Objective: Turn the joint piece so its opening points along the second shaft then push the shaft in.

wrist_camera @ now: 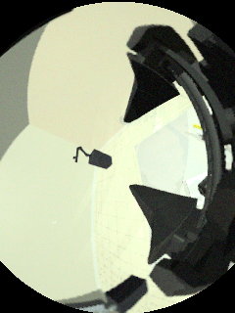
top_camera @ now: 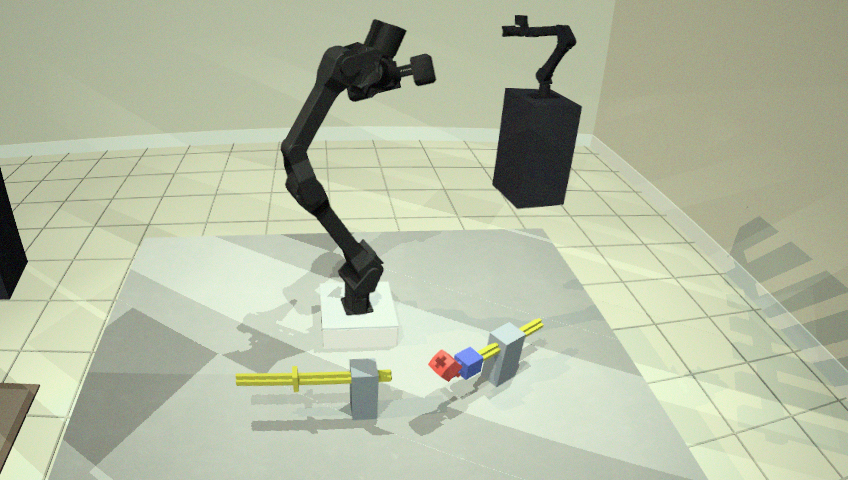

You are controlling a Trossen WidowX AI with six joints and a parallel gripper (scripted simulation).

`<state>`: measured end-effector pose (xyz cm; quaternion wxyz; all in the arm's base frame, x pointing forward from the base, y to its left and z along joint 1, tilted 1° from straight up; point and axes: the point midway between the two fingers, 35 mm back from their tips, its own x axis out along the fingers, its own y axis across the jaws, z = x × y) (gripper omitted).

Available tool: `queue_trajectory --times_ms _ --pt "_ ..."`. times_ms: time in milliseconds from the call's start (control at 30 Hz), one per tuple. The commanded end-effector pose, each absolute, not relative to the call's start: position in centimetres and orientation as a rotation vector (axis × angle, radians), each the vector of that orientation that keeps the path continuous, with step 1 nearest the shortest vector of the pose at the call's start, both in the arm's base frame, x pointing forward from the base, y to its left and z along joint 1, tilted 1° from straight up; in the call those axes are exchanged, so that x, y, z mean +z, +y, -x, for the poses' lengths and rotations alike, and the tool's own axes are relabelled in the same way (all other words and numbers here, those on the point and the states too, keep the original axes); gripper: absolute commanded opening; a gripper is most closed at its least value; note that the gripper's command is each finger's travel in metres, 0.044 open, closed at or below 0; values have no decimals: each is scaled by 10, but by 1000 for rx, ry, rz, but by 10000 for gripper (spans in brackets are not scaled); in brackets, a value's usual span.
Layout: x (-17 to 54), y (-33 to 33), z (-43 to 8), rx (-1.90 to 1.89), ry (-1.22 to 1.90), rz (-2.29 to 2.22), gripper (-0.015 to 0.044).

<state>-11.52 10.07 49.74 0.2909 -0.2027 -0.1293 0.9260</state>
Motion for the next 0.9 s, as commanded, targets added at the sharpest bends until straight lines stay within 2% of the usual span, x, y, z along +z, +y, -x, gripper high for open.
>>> queue_trajectory --times_ms 0,867 --pt "487 130 106 2376 -203 577 440" --pt "421 236 -14 1750 444 579 440"
